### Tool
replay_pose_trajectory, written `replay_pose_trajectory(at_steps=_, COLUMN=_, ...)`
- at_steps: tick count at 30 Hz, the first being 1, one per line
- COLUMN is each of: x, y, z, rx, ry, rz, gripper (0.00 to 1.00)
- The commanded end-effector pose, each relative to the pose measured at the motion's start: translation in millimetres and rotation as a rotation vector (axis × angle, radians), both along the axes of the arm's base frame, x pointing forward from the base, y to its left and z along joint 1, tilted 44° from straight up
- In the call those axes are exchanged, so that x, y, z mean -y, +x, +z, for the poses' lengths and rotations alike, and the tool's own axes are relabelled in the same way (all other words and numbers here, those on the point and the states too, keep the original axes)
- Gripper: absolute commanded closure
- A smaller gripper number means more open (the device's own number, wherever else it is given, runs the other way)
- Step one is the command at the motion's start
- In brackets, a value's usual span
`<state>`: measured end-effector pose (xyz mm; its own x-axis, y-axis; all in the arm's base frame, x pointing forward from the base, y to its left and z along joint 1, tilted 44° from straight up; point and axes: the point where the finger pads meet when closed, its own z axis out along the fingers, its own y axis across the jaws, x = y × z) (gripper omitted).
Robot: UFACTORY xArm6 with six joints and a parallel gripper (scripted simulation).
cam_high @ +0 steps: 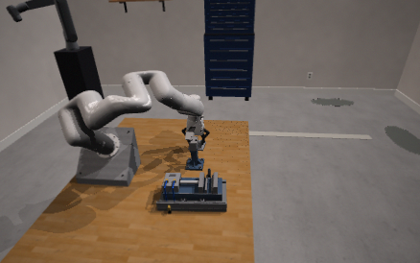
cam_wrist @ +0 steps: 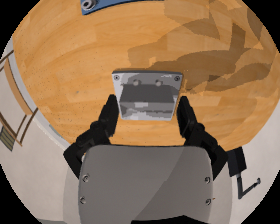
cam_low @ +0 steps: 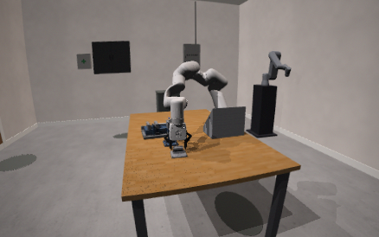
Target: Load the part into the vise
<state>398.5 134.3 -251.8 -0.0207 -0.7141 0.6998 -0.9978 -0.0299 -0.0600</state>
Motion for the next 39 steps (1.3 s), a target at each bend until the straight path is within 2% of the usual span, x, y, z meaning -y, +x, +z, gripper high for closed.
replay_pose_trajectory(at_steps=1, x=-0.5, y=1.6, z=-0.6, rx=0.003, ry=0.003, rz=0.002, gripper=0.11)
replay_pose_trajectory(at_steps=35, x=2.6, y=1.9, z=-3.7, rx=0.003, ry=0.003, rz=0.002, gripper=0.11)
replay_pose_trajectory(at_steps=36, x=2.6, y=1.9, z=-3.7, rx=0.003, ry=0.003, rz=0.002, gripper=1.0)
replay_pose_trajectory(at_steps=39, x=2.6, y=1.9, z=-3.7, rx=0.003, ry=0.003, rz=0.002, gripper=1.0)
